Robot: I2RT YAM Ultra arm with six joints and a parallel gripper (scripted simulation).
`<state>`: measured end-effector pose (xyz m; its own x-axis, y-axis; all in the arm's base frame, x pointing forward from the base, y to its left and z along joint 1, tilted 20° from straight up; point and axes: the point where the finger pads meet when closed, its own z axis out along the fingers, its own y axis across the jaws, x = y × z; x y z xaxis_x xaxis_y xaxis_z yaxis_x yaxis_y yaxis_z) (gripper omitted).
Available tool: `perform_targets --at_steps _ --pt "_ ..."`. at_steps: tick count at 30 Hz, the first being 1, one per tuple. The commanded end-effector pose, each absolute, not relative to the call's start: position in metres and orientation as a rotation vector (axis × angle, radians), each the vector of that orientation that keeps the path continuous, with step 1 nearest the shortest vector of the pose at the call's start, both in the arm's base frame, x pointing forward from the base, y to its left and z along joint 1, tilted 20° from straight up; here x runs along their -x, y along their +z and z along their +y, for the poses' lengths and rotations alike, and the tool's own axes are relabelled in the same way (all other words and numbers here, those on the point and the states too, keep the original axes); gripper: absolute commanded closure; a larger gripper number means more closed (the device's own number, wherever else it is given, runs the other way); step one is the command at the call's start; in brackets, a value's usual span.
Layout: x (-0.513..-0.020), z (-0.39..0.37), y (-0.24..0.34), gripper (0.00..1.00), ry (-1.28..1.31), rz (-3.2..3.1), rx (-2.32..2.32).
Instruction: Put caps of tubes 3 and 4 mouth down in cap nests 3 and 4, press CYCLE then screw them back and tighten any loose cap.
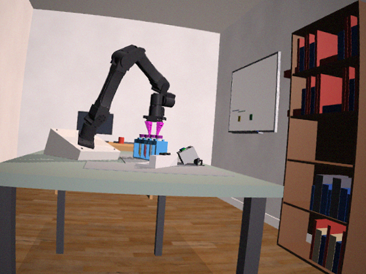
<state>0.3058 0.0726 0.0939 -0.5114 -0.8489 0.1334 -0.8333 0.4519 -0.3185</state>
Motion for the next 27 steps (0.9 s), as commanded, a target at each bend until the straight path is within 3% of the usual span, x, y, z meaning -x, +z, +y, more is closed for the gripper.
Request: perform_targets --at_steps 1,17,27 --pt "-0.3074 0.0741 0.0969 1.0 -0.552 2.478 1.816" --pt "-0.3073 0.0742 0.0973 1.0 -0.548 1.712 2.711" --pt "-0.3073 0.0742 0.0973 1.0 -0.538 1.53 2.847"
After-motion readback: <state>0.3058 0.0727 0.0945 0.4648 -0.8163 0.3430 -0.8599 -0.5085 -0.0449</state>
